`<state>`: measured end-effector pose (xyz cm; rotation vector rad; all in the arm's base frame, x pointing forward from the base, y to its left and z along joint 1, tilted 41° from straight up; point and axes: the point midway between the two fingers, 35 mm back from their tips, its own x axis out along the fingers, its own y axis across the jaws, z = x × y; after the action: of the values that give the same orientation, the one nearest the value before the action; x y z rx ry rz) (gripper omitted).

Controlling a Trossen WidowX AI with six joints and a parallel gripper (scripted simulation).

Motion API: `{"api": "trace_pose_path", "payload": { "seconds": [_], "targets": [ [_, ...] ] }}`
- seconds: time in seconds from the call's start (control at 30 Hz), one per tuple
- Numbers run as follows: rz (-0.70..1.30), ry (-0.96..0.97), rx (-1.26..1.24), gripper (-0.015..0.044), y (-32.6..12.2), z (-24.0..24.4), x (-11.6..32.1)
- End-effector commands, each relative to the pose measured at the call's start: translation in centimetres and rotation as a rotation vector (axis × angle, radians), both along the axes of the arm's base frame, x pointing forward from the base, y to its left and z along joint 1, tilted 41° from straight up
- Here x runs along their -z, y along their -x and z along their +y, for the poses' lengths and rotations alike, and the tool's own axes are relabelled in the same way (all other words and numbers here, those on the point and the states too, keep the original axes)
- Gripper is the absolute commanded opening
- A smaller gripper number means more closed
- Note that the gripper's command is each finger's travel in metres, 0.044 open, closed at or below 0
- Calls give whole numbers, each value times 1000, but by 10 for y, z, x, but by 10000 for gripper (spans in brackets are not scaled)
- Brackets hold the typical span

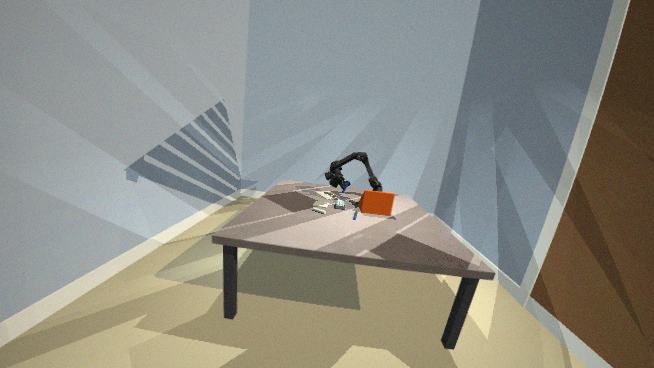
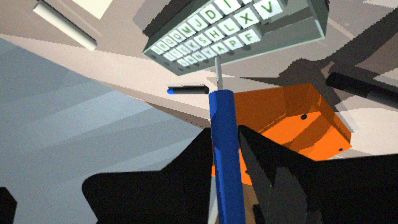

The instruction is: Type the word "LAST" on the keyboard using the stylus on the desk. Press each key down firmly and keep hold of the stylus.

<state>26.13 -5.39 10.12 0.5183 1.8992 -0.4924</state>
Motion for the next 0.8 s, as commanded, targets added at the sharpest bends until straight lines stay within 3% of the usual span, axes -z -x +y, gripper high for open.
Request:
{"api": "trace_pose_path", "payload": {
  "seconds": [0.0,0.37,0.77],
  "targets": [
    [31,27,140,0,-5,8,1],
    [121,110,452,0,-9,25,3],
    [123,112,457,0,-11,13,17]
  ]
}}
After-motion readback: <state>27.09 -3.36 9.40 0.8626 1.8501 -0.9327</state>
